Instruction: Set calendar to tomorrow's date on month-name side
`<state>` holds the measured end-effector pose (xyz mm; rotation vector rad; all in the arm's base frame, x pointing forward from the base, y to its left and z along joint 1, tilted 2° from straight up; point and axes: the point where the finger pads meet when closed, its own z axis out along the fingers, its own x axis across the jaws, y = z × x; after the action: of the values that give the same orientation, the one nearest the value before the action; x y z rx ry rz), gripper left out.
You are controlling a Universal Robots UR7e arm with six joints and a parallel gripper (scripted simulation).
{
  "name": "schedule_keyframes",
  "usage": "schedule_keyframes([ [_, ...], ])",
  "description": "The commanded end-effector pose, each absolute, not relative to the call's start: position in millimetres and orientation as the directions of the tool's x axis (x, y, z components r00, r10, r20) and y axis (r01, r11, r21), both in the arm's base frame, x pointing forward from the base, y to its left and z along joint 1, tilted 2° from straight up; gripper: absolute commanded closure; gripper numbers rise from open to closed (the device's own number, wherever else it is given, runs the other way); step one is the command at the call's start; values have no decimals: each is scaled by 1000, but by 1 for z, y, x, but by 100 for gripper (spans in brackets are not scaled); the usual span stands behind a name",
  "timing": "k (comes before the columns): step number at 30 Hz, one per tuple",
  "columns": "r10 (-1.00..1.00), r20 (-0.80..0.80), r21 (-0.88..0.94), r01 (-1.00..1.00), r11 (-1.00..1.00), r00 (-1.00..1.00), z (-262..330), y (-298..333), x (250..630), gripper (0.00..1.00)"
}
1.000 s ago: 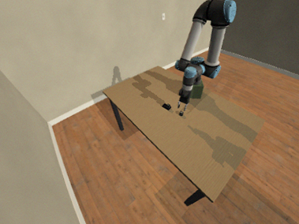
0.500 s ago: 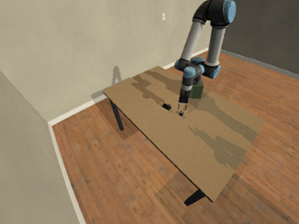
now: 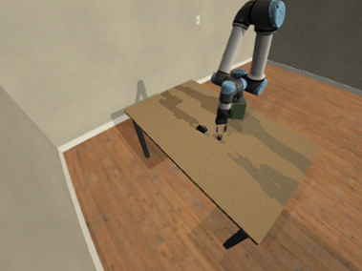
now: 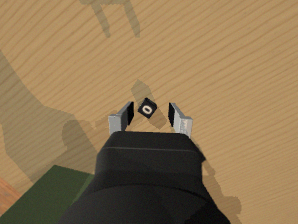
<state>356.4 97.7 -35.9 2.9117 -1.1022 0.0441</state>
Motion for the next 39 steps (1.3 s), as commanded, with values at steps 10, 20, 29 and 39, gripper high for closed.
schedule_keyframes([
  [10,-326,27,20,-327,-945,945,-37,97,350,0],
  [20,-127,22,25,-127,-992,992,-38,94,346,0],
  [29,72,17,29,72,-997,997,-38,91,341,0],
  [39,184,14,30,184,-983,983,-38,89,339,0],
])
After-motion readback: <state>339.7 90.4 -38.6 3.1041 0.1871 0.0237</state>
